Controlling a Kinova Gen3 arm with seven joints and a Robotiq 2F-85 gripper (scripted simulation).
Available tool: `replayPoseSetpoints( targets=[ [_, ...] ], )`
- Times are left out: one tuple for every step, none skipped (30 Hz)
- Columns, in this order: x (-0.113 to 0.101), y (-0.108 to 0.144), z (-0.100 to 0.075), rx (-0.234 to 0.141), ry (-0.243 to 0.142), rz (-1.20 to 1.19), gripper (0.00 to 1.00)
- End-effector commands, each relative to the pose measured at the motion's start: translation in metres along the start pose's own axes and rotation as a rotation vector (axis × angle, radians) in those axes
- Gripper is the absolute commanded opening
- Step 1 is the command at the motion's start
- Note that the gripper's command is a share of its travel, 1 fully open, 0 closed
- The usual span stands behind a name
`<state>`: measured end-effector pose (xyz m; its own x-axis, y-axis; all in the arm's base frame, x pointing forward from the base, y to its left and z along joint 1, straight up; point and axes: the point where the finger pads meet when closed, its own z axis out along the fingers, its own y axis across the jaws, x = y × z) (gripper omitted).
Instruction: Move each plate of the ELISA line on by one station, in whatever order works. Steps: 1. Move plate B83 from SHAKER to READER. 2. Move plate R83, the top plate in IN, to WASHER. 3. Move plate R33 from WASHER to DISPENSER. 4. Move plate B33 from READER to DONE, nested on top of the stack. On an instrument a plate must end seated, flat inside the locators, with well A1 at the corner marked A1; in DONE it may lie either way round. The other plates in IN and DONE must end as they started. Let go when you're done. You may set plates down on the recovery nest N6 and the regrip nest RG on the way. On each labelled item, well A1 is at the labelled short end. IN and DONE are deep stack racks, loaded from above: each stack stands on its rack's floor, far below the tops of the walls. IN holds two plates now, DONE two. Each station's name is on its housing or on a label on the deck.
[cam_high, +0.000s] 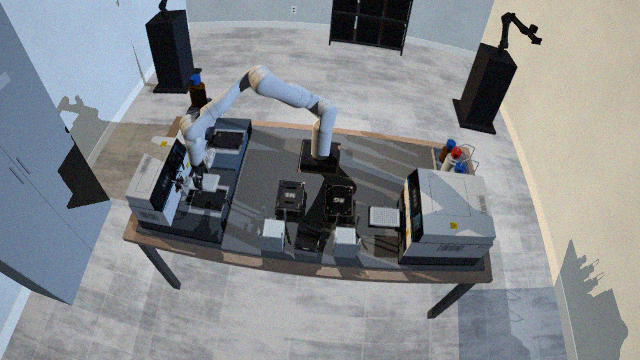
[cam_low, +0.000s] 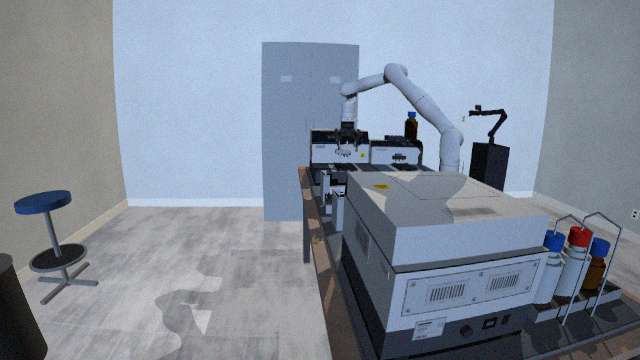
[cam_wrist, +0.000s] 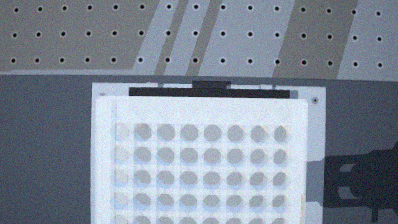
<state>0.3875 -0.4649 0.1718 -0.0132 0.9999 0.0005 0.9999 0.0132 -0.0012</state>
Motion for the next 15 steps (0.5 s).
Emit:
replayPoseSetpoints(
  targets=[
    [0.000,0.000,-0.005,-0.002,-0.002,0.000,0.94],
    [0.000,0.000,-0.007,-0.002,-0.002,0.000,0.94],
    [0.000,0.000,-0.008,-0.002,-0.002,0.000,0.94],
    [0.000,0.000,-0.009,-0.002,-0.002,0.000,0.94],
    [0.000,0.000,-0.011,-0.002,-0.002,0.000,0.94],
    [0.000,0.000,-0.012,-0.002,-0.002,0.000,0.94],
    [0.000,0.000,-0.012,-0.002,-0.002,0.000,0.94],
    [0.000,0.000,-0.012,-0.002,-0.002,0.000,0.94],
    [0.000,0.000,-0.013,-0.002,-0.002,0.000,0.94],
    [0.000,0.000,-0.015,-0.002,-0.002,0.000,0.94],
    [0.000,0.000,-0.016,-0.002,-0.002,0.000,0.94],
    [0.000,0.000,-0.016,-0.002,-0.002,0.000,0.94],
    [0.000,0.000,-0.016,-0.002,-0.002,0.000,0.94],
    [0.000,0.000,-0.016,-0.002,-0.002,0.000,0.94],
    [0.000,0.000,-0.016,-0.002,-0.002,0.000,0.94]
  ],
)
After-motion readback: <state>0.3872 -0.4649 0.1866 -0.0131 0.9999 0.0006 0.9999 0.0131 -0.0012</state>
